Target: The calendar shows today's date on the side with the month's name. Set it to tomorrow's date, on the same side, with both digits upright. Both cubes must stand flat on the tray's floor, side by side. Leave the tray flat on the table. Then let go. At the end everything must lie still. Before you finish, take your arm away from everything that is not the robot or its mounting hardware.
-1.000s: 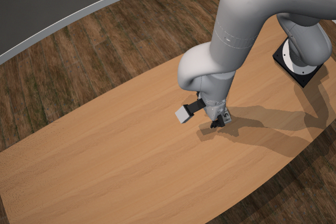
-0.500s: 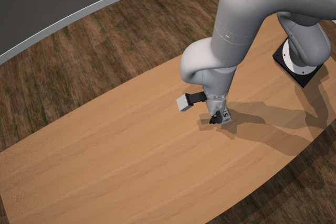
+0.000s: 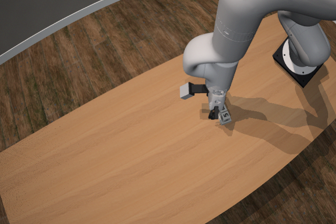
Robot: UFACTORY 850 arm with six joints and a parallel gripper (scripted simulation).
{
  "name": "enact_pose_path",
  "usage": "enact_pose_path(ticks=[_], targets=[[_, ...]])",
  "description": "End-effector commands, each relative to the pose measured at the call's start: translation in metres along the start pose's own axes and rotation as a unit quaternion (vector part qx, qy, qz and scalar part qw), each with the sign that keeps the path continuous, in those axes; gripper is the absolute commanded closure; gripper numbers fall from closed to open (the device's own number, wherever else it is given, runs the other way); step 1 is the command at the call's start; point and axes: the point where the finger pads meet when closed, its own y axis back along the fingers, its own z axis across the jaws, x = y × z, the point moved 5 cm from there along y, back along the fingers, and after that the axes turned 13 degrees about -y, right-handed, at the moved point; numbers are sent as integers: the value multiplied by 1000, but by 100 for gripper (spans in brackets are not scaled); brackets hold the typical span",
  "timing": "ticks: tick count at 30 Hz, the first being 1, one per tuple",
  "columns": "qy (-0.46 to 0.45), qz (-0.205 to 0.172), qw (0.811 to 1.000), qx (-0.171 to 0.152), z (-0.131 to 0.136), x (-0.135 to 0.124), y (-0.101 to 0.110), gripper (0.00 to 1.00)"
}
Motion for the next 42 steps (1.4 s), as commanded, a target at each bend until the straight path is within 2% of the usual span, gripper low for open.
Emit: enact_pose_path(ticks=[1, 8, 11, 17, 24, 27, 32, 35, 40, 42], targets=[[-12, -1, 1000, 1, 1, 1, 0, 0], [-131, -1, 991, 0, 9, -1, 0, 0], [-131, -1, 991, 0, 21, -4, 0, 0], [-142, -1, 990, 0, 22, -4, 0, 0], [-259, -2, 966, 0, 29, -6, 0, 0], [-259, -2, 966, 0, 42, -9, 0, 0], [-263, -2, 965, 0, 43, -9, 0, 0], [-297, -2, 955, 0, 44, -9, 0, 0], [-383, -2, 924, 0, 49, -10, 0, 0], [-383, -2, 924, 0, 61, -13, 0, 0]])
